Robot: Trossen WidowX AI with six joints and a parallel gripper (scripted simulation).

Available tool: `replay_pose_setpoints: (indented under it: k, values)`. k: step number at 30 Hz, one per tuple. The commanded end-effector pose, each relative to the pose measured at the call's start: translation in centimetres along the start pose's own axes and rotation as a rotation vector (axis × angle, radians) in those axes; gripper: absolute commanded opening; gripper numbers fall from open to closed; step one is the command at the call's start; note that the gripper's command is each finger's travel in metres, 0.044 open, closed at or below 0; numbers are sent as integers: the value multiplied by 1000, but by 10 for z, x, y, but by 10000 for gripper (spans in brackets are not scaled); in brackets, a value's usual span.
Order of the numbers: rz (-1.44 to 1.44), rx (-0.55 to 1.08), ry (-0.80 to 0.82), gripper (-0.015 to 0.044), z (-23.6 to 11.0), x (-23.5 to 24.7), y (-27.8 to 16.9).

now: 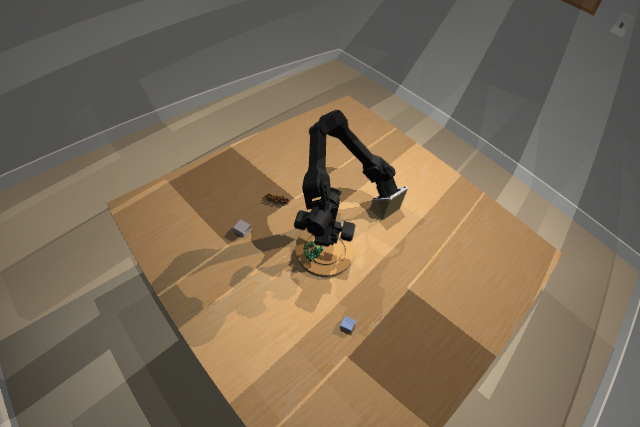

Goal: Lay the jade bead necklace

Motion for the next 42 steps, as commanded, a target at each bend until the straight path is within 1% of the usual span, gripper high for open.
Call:
replay_pose_setpoints:
  k: [1, 4, 5, 9, 30, 31, 42]
  values:
    - [-14, 0, 6, 120, 6, 1, -2]
    - [-14, 0, 5, 120, 15, 1, -3]
    - [-3, -5, 2, 120, 6, 0, -1]
    - [-4, -5, 2, 120, 8, 0, -1]
    - [-14, 1, 5, 120, 39, 2, -3]
    - [-1, -7, 7, 113, 34, -1, -2]
    - [-1, -7, 7, 40, 34, -1, -2]
Point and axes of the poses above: the point midway between the two fingers, 35 mm back from their tips, its own z axis out along the fingers, its own x axis across the jaws, y = z × x, the point moved 8 cm from there along -z, back along the fingers, and after that the axes turned 12 degrees about -z, right-handed, at the moved point
